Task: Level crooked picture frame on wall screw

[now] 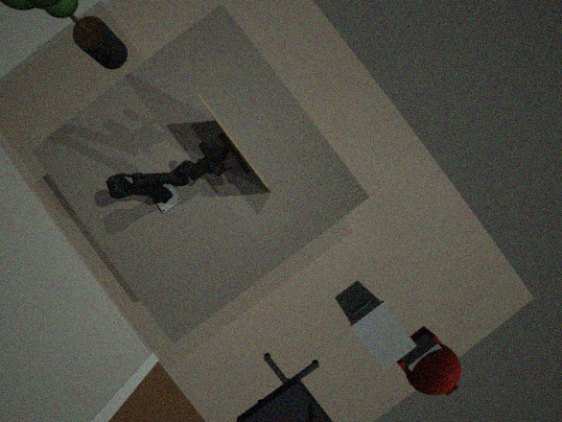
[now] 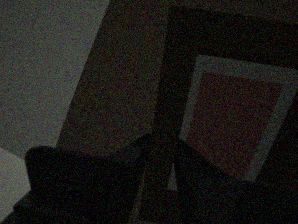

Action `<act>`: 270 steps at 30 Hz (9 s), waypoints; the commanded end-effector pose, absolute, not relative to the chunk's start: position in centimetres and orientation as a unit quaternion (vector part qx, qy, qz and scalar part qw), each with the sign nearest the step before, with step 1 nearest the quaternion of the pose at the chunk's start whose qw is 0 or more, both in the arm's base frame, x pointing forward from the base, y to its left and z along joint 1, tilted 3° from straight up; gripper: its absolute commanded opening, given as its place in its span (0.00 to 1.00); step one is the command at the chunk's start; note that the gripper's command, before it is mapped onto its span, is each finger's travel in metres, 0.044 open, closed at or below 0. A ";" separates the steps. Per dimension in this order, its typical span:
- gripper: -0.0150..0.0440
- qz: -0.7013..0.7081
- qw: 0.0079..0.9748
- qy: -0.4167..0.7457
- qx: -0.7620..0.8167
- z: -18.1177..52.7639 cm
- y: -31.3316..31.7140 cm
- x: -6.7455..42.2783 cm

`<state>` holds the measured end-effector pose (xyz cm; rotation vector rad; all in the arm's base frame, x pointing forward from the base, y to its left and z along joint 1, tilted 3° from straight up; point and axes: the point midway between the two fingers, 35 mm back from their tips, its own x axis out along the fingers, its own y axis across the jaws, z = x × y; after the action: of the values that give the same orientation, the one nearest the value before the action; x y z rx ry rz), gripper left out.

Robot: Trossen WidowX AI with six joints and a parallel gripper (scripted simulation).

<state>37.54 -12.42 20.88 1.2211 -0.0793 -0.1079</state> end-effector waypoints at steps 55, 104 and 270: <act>0.25 -0.047 0.819 -0.045 0.571 21.7 -13.1 37.5; 0.25 -0.047 0.819 -0.045 0.571 21.5 -13.1 37.5; 0.69 -0.038 0.693 -0.053 0.718 20.7 -13.6 37.3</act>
<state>37.44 -13.65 20.70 1.6109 -0.1199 -0.0847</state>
